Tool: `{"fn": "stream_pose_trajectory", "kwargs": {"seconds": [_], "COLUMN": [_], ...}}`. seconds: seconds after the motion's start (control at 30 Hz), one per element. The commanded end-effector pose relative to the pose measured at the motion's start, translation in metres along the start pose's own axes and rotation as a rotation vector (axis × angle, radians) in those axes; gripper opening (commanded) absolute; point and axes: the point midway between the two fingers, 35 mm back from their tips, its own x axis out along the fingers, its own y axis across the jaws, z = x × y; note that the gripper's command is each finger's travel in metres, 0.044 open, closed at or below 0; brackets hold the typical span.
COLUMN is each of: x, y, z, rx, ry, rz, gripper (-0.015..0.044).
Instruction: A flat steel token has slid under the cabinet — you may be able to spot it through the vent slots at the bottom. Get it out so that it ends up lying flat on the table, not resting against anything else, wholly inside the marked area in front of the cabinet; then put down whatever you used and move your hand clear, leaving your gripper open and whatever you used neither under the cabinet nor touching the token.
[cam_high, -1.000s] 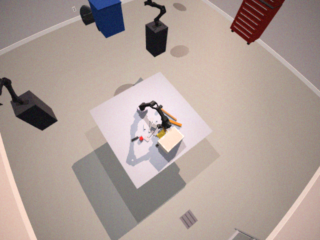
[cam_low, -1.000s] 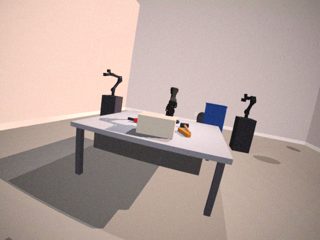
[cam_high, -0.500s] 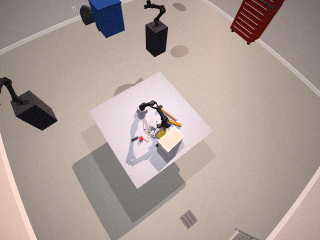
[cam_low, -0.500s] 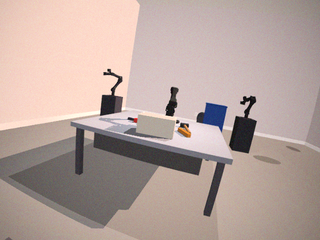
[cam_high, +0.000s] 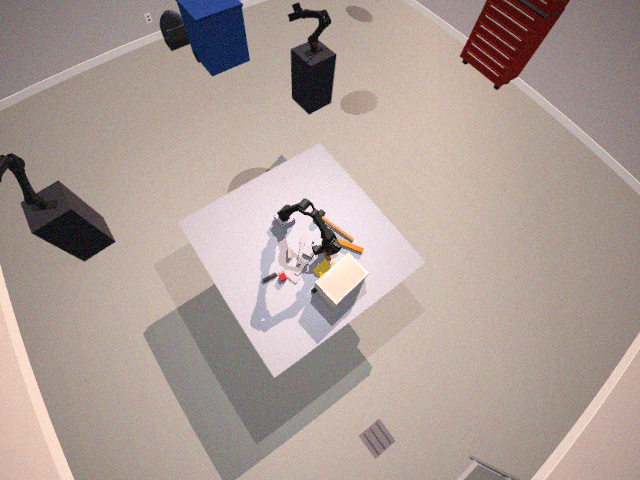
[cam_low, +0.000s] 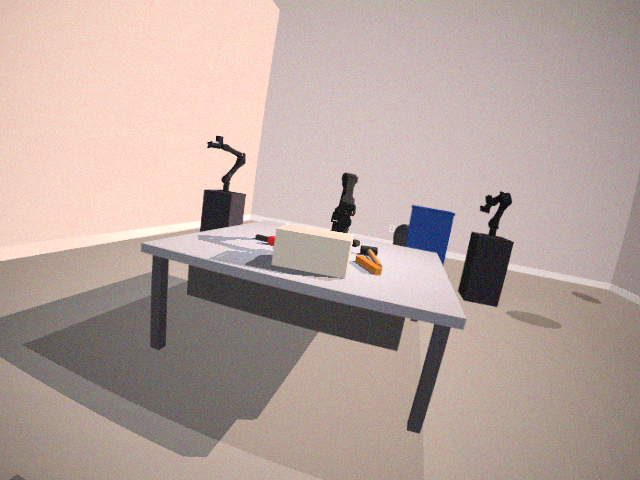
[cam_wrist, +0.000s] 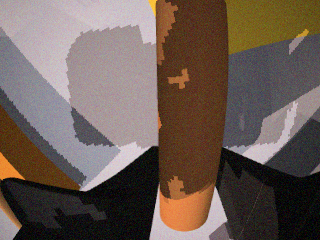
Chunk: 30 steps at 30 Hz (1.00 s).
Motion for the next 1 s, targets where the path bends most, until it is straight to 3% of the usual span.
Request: {"fn": "stream_pose_trajectory", "kwargs": {"seconds": [0.0, 0.97], "x": [0.001, 0.001], "y": [0.000, 0.001], "z": [-0.006, -0.039], "rx": [0.002, 0.002], "ry": [0.003, 0.005], "rz": [-0.001, -0.001], "gripper": [0.0000, 0.0000]}}
